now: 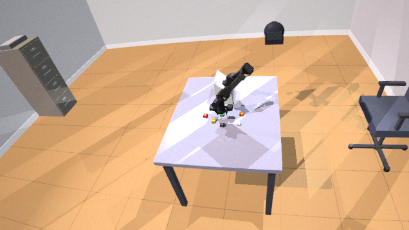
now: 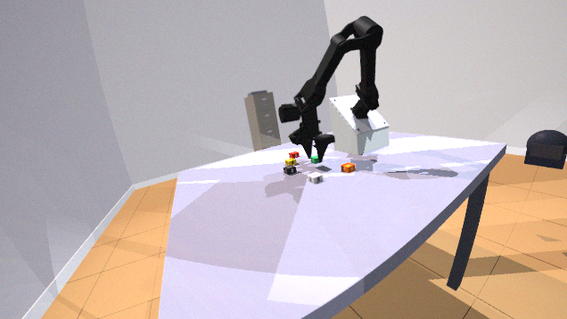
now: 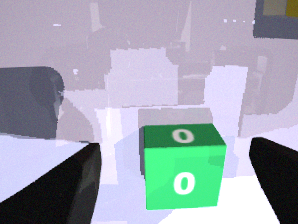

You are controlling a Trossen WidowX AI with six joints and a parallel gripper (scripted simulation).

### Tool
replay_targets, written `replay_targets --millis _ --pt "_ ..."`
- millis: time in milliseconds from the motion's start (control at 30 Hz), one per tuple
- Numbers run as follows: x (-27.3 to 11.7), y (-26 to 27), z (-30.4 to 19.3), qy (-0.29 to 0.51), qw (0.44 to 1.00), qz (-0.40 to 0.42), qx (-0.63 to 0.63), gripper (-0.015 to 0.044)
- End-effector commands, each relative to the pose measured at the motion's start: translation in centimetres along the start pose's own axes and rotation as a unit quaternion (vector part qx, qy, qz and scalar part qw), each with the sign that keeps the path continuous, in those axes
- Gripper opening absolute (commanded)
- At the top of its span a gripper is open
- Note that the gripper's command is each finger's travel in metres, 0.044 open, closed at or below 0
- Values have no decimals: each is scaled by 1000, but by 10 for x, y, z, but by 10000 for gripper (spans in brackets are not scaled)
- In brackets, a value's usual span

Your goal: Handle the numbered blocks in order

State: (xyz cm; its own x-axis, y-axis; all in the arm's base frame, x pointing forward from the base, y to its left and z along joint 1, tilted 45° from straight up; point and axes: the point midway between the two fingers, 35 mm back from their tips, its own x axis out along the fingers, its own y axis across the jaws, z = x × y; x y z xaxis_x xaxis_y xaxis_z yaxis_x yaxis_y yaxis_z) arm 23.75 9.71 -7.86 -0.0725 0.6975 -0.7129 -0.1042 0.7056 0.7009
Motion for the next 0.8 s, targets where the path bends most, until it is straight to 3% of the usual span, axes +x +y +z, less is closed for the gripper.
replay_targets --millis 0,100,767 --pt "0 1 0 -1 1000 2 2 190" --pt "0 1 0 -1 1000 2 2 120" --pt "-4 0 0 -1 1000 2 2 120"
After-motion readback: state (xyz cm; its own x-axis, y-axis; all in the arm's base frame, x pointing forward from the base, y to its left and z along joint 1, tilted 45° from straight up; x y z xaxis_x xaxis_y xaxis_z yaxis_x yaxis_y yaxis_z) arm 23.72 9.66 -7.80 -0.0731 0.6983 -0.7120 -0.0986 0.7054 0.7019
